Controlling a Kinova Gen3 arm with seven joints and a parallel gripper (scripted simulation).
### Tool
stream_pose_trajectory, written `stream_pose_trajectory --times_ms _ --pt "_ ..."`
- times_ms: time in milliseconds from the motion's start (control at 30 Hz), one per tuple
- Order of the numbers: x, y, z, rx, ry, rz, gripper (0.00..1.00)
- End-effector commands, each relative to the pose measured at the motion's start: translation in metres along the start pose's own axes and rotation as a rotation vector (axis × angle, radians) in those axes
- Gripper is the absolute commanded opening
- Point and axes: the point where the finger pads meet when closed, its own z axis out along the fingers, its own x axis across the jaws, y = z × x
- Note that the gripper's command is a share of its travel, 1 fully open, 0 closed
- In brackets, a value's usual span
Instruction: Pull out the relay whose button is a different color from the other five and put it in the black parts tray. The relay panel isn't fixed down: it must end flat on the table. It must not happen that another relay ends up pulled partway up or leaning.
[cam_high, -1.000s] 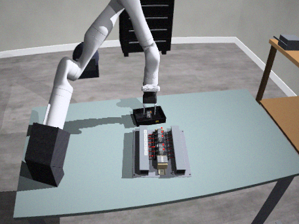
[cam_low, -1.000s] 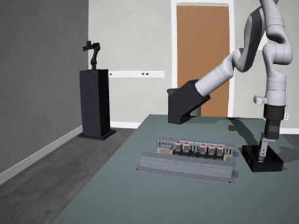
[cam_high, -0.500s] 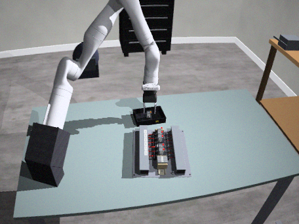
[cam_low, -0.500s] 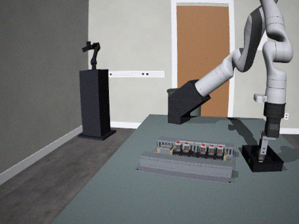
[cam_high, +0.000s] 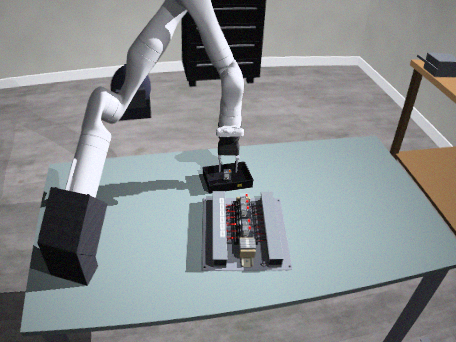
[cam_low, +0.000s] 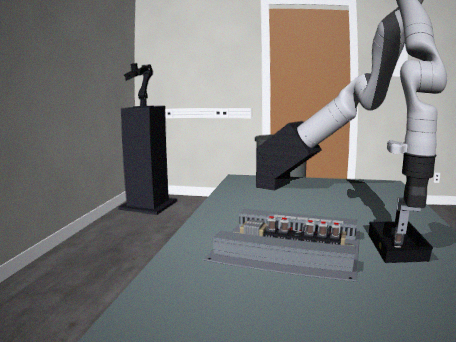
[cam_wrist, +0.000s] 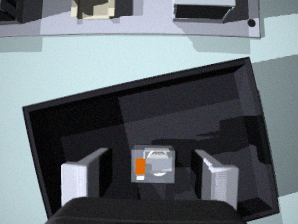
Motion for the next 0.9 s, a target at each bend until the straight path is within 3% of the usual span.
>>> stream_pose_trajectory --times_ms 0,867 --pt "-0.0005 -0.0002 -0.0014 0.0 -0.001 0.0 0.98" --pt "-0.0005 -0.0002 -0.0069 0.0 -0.001 0.0 0.98"
